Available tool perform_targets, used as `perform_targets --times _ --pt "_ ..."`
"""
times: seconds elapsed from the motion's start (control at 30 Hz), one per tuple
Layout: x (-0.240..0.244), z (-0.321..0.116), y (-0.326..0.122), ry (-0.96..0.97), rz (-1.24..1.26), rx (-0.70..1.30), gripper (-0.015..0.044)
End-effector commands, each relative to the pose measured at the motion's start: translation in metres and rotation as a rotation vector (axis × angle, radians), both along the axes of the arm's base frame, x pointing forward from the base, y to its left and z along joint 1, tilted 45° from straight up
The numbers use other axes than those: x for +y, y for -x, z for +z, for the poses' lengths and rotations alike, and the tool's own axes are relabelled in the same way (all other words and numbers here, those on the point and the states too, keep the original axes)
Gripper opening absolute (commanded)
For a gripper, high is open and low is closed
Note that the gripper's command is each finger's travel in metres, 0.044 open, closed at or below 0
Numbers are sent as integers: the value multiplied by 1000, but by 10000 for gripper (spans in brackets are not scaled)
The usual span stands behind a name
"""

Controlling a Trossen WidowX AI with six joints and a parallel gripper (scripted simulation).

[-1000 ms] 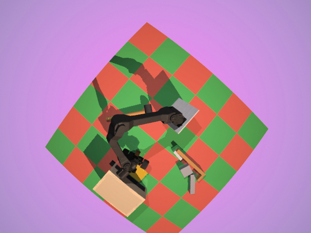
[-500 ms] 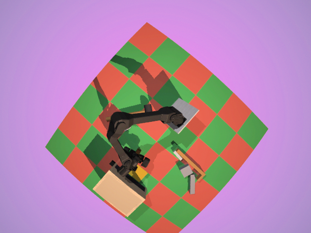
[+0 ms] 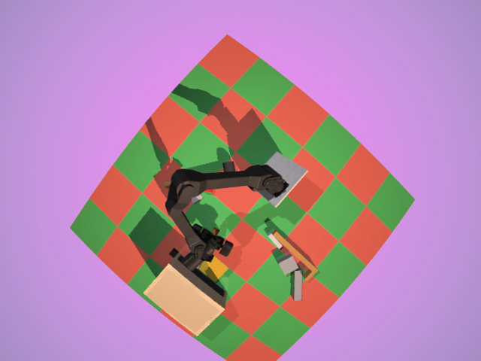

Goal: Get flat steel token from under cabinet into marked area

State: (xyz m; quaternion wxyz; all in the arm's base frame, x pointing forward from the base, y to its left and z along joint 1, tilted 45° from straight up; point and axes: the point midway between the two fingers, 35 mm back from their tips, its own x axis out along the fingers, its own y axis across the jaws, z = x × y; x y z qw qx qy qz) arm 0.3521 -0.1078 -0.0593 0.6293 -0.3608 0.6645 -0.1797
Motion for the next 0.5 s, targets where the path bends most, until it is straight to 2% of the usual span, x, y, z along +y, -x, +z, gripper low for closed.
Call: perform_targets --times 0.0,0.47 --pt "-2 0 8 -1 2 10 0" --pt "-6 3 21 -1 2 11 0"
